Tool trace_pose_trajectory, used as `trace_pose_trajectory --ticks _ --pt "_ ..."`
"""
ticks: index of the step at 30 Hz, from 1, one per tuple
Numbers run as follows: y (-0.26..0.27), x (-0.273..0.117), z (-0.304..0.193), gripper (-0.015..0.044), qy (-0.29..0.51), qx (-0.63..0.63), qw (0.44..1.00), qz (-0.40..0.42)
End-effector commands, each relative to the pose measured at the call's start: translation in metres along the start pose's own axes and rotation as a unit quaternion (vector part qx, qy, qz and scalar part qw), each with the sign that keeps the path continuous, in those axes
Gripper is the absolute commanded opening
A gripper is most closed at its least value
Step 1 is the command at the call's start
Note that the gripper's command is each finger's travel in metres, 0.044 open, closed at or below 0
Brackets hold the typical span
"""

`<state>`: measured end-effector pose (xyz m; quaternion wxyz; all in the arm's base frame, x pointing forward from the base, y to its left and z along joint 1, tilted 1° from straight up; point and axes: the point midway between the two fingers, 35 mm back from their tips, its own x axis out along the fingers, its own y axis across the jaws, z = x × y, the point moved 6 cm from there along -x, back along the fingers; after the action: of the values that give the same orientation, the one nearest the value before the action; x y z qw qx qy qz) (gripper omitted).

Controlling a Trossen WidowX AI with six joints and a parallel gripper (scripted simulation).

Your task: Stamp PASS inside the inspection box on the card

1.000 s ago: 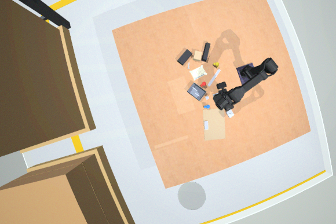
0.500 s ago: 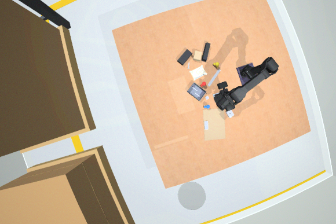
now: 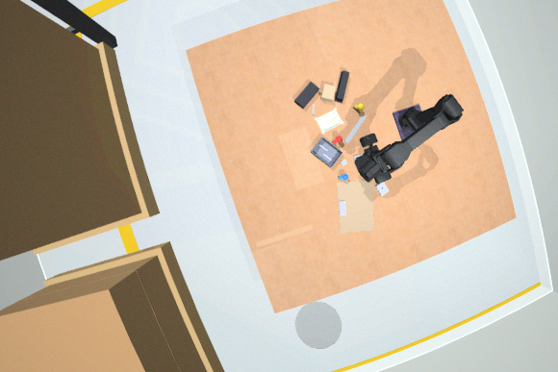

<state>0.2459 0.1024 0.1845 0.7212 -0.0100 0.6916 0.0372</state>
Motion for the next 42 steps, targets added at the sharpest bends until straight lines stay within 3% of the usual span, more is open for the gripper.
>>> trace_pose_trajectory --ticks 1,22,42 --pt "-0.014 -0.002 0.012 0.0 0.0 -0.02 1.0 -0.001" --pt "-0.117 -0.007 0.059 0.0 0.002 -0.156 0.988 -0.007" --pt "-0.22 -0.008 0.065 0.0 0.006 -0.267 0.964 -0.01"
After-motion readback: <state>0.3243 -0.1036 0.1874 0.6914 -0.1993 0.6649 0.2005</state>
